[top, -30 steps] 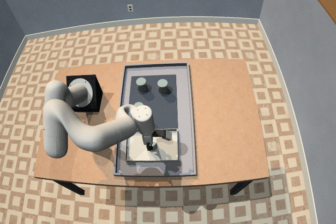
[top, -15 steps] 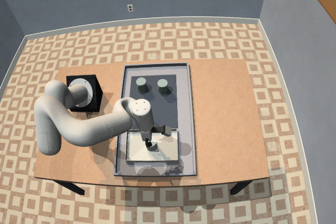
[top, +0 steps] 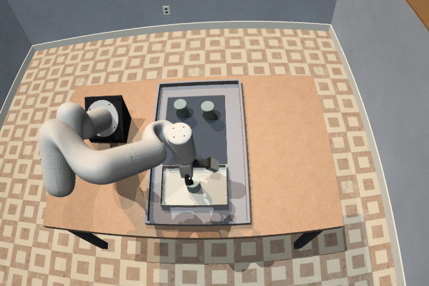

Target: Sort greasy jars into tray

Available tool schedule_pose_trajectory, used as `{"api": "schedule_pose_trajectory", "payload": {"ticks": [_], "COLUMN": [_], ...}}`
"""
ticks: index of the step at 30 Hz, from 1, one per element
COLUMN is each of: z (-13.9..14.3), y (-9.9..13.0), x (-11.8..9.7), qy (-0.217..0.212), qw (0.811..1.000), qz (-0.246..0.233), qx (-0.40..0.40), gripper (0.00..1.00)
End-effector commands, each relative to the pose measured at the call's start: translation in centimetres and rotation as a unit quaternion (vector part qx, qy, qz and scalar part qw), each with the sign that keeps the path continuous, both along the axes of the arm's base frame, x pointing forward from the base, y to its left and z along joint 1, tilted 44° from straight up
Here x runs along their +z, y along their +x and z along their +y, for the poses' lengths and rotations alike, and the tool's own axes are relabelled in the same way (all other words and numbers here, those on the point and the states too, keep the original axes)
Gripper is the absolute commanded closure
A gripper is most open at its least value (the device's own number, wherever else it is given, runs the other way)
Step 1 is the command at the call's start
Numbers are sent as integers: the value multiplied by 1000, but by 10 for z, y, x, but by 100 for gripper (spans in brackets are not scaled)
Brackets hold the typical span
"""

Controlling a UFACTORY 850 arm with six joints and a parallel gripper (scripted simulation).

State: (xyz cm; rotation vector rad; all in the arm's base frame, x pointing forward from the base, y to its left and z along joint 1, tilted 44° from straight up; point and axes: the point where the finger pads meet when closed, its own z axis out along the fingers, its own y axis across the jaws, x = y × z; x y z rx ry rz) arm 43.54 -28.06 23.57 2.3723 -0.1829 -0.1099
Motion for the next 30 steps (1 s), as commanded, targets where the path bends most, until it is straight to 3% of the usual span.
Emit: {"api": "schedule_pose_trajectory", "payload": {"ticks": [1,5,30], "z": [0,0,140], "y": [1,1,-12], "x": [1,1,-129], "qy": [0,0,0], "qw": [1000,1000,1000], "qz": [-1,-1,-1], "qx": [0,0,0], "gripper": [0,0,0]}}
